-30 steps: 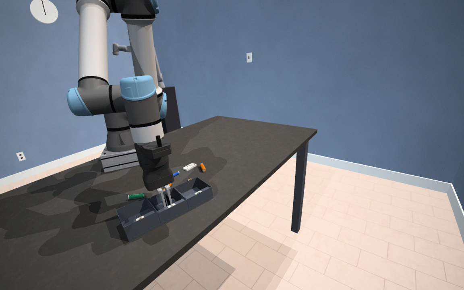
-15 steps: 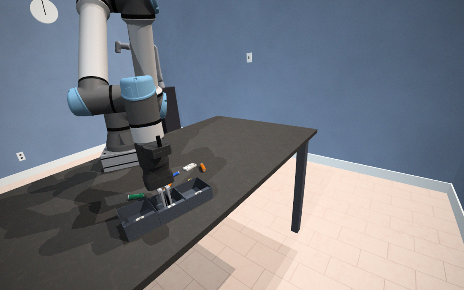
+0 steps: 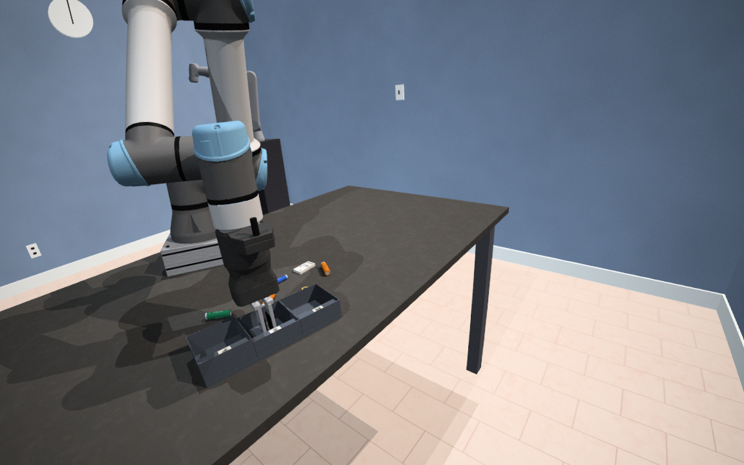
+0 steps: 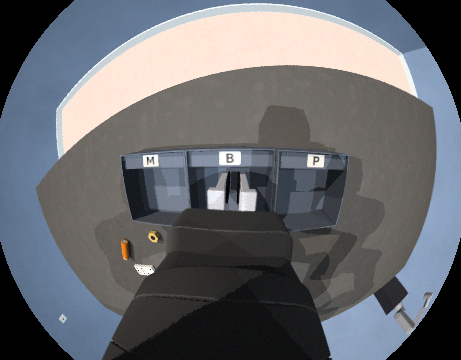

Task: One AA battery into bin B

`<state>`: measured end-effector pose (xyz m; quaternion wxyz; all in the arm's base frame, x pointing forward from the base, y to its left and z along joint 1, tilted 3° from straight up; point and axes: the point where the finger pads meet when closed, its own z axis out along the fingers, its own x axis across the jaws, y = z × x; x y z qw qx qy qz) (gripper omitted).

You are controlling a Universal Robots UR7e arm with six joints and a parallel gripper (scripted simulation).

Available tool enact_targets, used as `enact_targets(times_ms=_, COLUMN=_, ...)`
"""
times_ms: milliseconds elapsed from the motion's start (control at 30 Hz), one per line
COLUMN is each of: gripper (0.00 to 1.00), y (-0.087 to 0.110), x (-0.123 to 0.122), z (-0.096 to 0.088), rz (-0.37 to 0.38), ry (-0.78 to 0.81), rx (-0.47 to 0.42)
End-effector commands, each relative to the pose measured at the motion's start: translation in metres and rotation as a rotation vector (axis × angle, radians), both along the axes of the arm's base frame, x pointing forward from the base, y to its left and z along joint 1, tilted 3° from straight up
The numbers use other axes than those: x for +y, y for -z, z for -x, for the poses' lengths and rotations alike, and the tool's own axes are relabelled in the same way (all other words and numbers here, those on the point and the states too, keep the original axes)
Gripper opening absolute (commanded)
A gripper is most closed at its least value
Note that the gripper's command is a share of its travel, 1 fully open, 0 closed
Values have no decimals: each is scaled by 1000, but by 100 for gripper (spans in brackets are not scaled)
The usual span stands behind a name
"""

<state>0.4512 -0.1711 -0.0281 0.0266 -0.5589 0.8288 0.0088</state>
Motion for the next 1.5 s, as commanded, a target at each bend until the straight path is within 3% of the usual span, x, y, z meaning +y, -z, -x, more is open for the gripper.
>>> enact_targets(times_ms=0, gripper=31, y=0, x=0, z=0, rz=1, ry=0, rx=-1)
enact_targets(times_ms=333, gripper=31, y=0, x=0, z=0, rz=1, ry=0, rx=-1)
enact_targets(times_ms=1167, gripper=31, y=-28, x=-2, z=1, rz=1, ry=0, rx=-1)
enact_targets(times_ms=1467, gripper=31, y=-60, x=-3, z=2, rz=1, ry=0, rx=-1)
